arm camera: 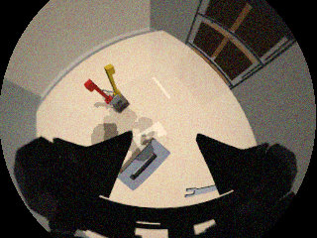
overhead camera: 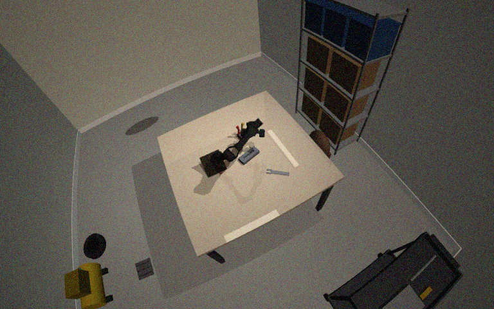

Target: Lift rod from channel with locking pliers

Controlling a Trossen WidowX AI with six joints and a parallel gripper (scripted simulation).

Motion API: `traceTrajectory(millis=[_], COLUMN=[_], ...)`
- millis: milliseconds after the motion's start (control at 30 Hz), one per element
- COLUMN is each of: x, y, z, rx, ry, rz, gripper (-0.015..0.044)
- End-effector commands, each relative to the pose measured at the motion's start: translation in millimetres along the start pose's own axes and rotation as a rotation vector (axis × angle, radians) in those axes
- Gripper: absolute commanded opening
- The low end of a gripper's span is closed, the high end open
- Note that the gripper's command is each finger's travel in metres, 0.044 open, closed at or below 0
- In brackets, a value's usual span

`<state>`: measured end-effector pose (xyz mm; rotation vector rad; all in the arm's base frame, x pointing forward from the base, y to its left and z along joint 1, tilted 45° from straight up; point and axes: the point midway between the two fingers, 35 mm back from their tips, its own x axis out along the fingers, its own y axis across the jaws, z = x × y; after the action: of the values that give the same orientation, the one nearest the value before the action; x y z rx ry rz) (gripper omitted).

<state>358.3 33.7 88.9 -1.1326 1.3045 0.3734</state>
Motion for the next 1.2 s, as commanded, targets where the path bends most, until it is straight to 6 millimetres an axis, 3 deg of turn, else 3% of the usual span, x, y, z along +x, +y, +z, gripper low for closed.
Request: traceTrajectory(millis=[0,633,833,1167], x=[31,31,38,55], y=[42,42,37,80], z=[5,5,17,51], rx=[-0.807,-0.816,-0.816,-0.815], ry=[0.462,0.468,0.467,0.465], rz=[0.245,0.248,0.248,0.248], gripper=[0.044,0.044,0.044,0.044])
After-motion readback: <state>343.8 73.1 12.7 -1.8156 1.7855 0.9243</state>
